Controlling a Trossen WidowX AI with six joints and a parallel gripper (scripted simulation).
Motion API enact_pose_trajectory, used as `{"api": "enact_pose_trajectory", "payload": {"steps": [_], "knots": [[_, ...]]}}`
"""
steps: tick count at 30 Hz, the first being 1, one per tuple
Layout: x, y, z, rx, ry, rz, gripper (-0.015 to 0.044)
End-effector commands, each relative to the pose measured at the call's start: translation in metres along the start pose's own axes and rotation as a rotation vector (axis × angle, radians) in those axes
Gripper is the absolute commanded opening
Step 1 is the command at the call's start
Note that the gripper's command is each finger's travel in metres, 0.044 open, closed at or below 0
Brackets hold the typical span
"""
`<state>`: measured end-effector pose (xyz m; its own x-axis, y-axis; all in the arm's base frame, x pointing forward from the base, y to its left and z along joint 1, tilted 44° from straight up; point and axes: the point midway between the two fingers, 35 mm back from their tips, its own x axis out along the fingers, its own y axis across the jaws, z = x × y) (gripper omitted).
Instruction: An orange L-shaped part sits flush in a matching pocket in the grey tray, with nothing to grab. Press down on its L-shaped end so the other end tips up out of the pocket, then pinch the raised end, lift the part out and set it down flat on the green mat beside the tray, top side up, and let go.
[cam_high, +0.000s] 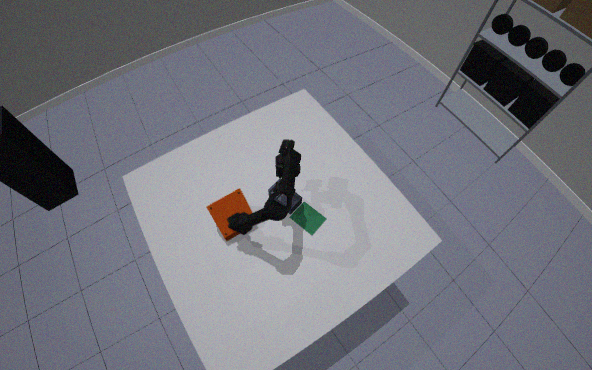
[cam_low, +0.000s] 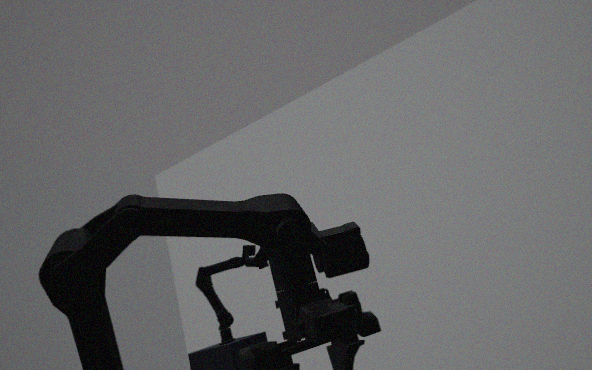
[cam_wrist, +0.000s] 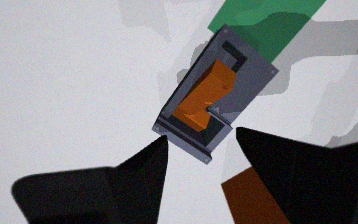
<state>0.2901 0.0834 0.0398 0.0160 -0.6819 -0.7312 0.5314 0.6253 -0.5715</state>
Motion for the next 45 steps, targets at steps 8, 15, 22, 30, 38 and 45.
{"api": "enact_pose_trajectory", "payload": {"steps": [8,15,22,30,38,45], "knots": [[-0.003,-0.025,0.031,0.747,-0.010,-0.004,0.0280],[0.008,-0.024,0.031,0.748,-0.010,-0.004,0.0280],[0.029,-0.025,0.031,0.748,-0.011,-0.004,0.0280],[0.040,-0.025,0.032,0.748,-0.011,-0.004,0.0280],[0.053,-0.024,0.032,0.748,-0.011,-0.004,0.0280],[0.064,-0.025,0.032,0.748,-0.012,-0.004,0.0280]]}}
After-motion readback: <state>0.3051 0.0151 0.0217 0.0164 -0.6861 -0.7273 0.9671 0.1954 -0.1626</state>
